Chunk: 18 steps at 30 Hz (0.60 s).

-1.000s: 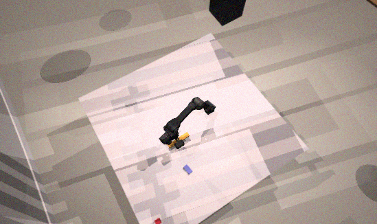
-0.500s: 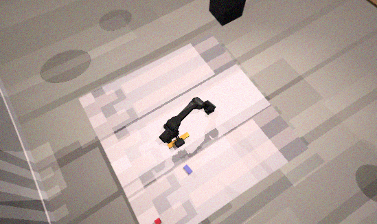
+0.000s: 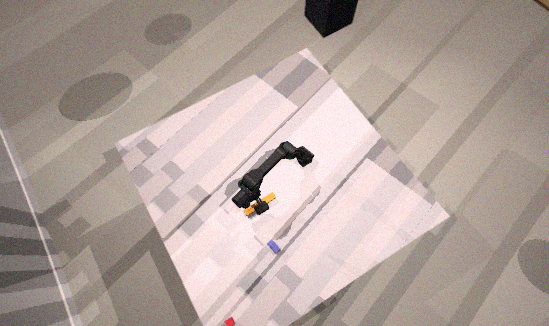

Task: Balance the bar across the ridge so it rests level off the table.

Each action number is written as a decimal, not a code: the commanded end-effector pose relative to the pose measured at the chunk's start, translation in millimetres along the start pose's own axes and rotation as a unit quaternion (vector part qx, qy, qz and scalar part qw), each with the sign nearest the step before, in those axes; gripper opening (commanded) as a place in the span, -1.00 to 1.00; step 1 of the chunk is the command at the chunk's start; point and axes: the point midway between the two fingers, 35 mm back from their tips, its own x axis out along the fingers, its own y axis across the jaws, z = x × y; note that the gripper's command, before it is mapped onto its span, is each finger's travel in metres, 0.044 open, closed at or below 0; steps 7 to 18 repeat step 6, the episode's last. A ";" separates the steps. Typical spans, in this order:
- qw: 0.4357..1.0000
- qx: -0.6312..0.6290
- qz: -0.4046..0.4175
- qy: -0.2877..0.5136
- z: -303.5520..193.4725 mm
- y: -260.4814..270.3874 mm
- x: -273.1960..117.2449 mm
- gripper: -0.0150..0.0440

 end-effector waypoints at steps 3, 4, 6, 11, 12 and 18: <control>1.000 0.000 0.000 0.002 -0.6 -0.1 0.1 1.00; 1.000 0.000 0.000 0.002 -0.6 -0.1 0.1 1.00; 1.000 0.000 0.000 0.002 -0.6 -0.1 0.1 1.00; 1.000 0.000 0.000 0.002 -0.6 -0.1 0.1 1.00; 1.000 0.000 0.000 0.002 -0.6 -0.1 0.1 1.00; 1.000 0.000 0.000 0.002 -0.6 -0.1 0.1 1.00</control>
